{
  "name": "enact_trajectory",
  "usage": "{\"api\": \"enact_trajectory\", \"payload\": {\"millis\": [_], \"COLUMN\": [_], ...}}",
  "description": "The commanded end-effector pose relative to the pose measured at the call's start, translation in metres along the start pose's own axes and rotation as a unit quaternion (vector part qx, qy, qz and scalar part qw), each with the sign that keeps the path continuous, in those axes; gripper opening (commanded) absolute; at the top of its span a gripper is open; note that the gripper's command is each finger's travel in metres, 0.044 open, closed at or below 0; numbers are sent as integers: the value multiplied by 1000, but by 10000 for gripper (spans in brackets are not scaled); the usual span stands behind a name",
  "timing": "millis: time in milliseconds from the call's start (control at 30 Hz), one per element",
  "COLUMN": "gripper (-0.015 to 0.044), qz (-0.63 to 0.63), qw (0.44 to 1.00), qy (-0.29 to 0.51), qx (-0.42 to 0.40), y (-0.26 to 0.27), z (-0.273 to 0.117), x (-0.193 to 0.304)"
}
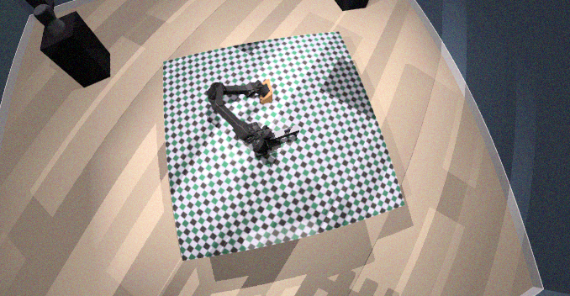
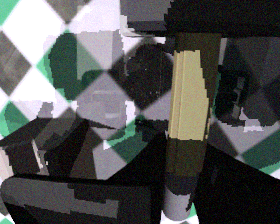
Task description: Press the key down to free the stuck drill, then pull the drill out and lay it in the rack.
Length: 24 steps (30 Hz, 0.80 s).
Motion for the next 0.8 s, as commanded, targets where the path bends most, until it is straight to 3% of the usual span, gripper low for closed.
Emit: {"api": "enact_trajectory", "payload": {"millis": [0, 767], "gripper": [0, 0], "qz": [0, 0], "qw": [1000, 1000], "qy": [-3, -2], "qx": [1, 1], "y": [0, -3], "z": [-2, 0], "x": [0, 12]}}
Point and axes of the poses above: the point midway between the two fingers, 35 mm back from their tips, its own z axis out along the fingers, its own y axis across the jaws, x = y × z, the point moved 4 cm from there along -z, back along the fingers, and after that the axes turned 12 degrees about z, right-handed, at the moved point
